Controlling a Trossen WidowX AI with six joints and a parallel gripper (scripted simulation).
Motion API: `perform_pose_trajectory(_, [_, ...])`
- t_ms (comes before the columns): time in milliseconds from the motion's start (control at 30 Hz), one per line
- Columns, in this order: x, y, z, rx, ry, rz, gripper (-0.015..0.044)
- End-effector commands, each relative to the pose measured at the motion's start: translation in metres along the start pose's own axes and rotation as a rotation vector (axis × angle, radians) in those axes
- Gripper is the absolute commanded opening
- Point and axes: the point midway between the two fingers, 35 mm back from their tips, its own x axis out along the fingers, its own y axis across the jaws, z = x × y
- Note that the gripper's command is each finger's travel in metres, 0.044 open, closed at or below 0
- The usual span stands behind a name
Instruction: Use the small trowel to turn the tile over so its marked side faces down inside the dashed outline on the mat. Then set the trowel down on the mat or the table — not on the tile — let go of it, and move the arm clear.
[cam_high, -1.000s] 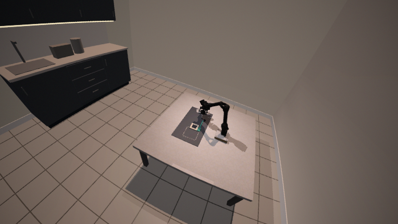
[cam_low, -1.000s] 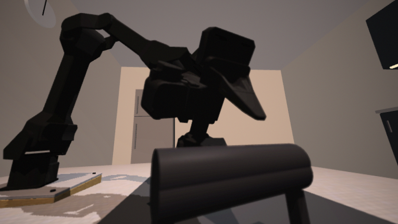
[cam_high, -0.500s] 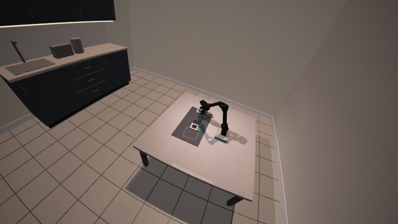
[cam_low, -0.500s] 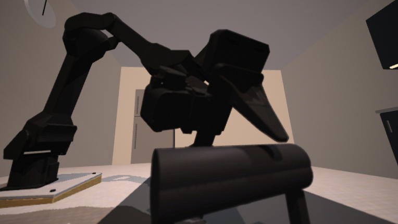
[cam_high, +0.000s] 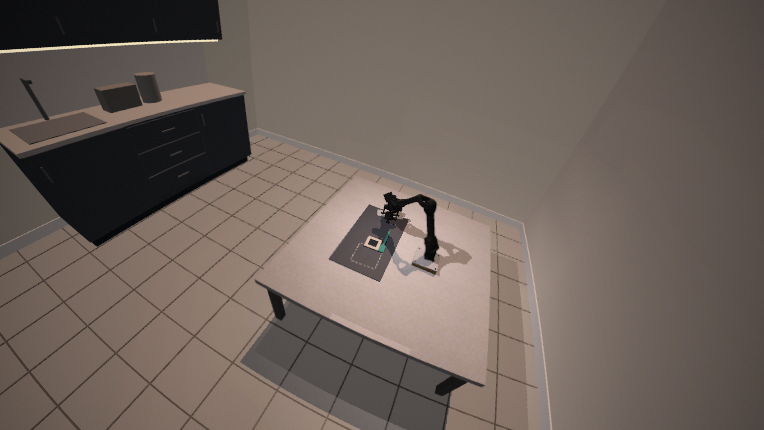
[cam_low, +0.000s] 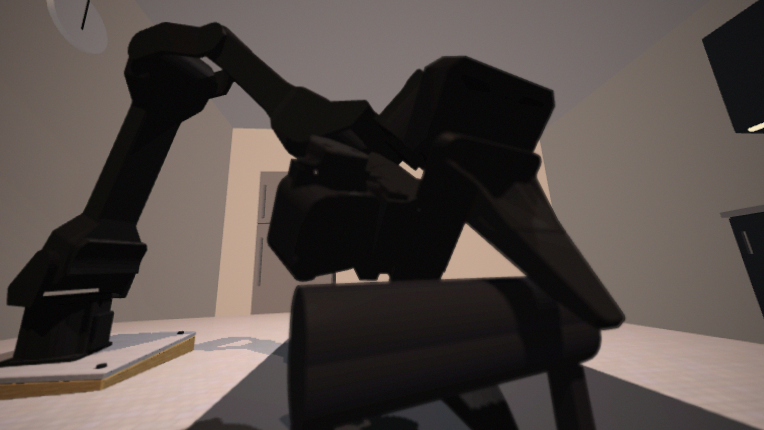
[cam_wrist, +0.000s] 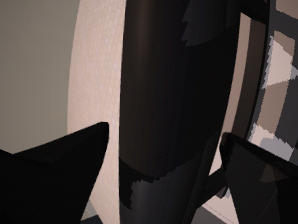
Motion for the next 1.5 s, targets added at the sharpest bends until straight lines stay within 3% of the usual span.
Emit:
perform_pose_trajectory(0, [0.006,0.002,-0.001,0.000,0.004,0.003,0.0300])
perform_pose_trajectory(200, [0.006,0.002,-0.001,0.000,0.004,0.003,0.0142])
perform_pose_trajectory(900, [0.006,0.002,-0.001,0.000,0.004,0.003,0.0003])
perform_pose_trajectory(1233, [-0.032,0.047,0.000,0.000,0.000,0.003,0.0000])
perform_pose_trajectory(1467, [-0.033,0.047,0.000,0.000,0.000,0.003,0.0000])
